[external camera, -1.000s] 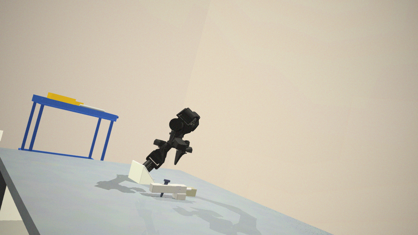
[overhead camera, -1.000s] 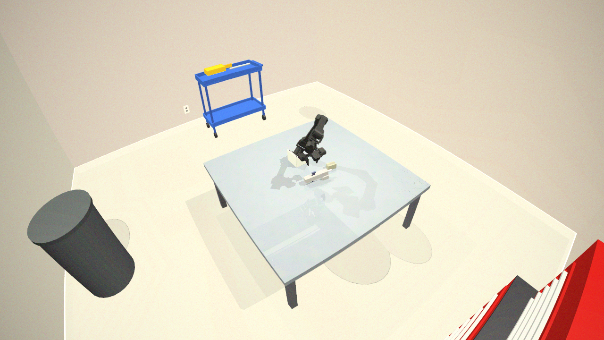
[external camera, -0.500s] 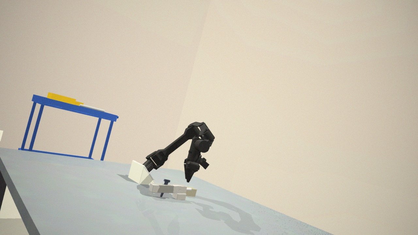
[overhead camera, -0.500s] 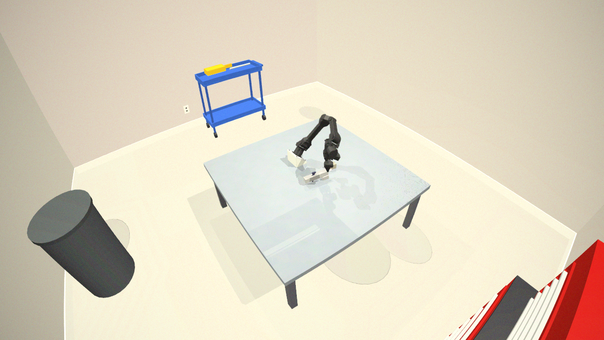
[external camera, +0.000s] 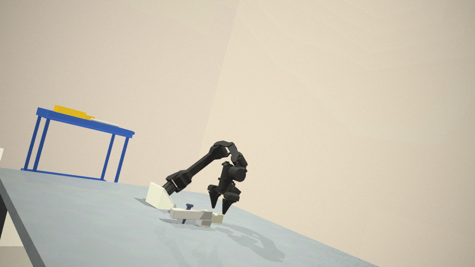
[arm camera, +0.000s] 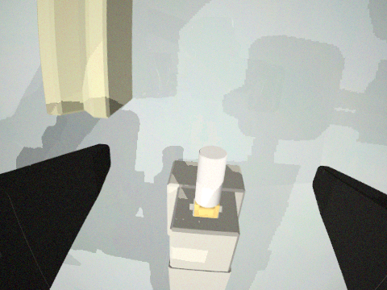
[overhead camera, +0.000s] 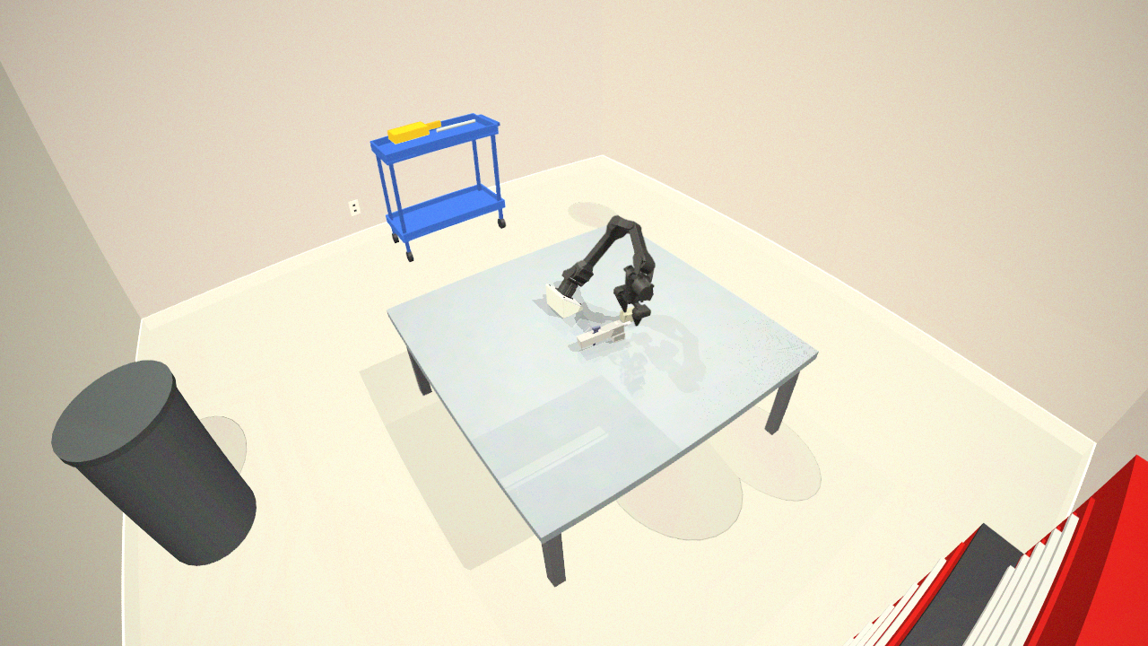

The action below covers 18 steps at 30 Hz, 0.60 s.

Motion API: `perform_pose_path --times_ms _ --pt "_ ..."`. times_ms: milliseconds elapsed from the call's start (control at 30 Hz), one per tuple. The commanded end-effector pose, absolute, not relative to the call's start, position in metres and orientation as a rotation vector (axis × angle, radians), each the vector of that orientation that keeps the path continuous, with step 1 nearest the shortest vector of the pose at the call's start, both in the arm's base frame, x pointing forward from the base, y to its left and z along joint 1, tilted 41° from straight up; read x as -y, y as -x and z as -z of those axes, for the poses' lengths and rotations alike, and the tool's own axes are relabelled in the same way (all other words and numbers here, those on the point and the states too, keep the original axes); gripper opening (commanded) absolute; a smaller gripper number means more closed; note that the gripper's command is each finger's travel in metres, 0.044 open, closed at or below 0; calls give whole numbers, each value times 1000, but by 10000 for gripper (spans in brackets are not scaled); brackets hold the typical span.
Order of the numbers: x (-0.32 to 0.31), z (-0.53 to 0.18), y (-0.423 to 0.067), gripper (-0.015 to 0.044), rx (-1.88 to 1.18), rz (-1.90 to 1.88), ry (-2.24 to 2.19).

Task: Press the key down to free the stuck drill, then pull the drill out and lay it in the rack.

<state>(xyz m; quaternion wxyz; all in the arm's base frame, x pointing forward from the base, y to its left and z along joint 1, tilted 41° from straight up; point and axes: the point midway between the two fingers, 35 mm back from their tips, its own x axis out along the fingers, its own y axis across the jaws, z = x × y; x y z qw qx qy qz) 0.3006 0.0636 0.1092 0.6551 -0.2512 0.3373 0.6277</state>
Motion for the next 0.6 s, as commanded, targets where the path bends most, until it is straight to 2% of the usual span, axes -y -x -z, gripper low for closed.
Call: perform_pose_path --times_ms 0,567 --pt "-66 -110 -300 440 -748 -1432 581" --pt "-73 -94 -301 440 -748 -1432 581"
